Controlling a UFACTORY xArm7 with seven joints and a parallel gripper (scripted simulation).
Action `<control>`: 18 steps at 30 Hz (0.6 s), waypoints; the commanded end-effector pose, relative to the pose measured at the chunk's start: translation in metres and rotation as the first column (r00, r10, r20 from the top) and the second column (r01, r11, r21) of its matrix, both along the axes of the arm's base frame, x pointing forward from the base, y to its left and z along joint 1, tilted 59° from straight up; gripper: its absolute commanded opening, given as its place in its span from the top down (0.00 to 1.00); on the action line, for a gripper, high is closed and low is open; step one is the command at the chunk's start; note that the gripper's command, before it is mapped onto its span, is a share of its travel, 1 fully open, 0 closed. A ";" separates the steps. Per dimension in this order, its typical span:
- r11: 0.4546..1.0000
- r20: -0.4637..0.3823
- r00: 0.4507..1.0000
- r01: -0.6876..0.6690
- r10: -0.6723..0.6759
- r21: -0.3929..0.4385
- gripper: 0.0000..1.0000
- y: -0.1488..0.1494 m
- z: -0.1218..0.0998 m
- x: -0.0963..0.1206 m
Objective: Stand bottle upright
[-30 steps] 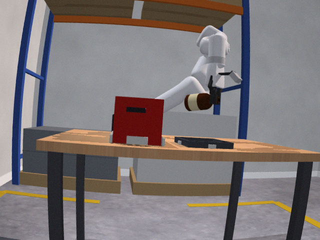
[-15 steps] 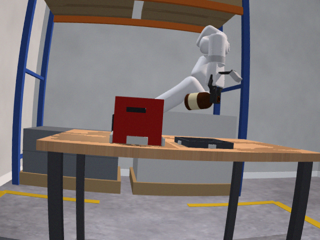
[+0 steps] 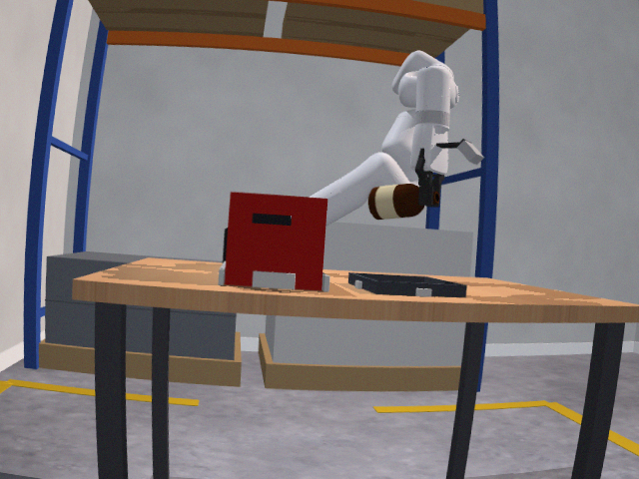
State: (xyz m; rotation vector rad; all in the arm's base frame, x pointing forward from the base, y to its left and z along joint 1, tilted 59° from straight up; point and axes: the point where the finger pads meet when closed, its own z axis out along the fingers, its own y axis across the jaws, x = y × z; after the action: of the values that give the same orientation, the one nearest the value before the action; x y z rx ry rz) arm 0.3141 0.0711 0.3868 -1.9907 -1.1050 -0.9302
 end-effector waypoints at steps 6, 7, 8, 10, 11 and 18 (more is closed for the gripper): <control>1.000 0.002 1.000 0.003 -0.003 0.002 1.00 -0.001 0.001 0.001; 1.000 0.001 1.000 0.004 -0.004 0.002 1.00 -0.001 0.001 0.001; 1.000 -0.001 1.000 0.005 -0.005 0.003 1.00 -0.001 0.001 0.001; 1.000 -0.010 1.000 0.011 -0.011 0.005 1.00 -0.001 0.001 0.001; 1.000 -0.016 1.000 0.015 -0.015 0.007 1.00 -0.001 0.001 0.001; 0.999 -0.065 0.997 0.047 -0.045 0.021 1.00 -0.001 0.001 0.001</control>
State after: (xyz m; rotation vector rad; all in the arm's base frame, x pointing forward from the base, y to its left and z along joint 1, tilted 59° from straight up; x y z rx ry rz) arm 0.3141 0.0711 0.3868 -2.0080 -1.0536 -0.9058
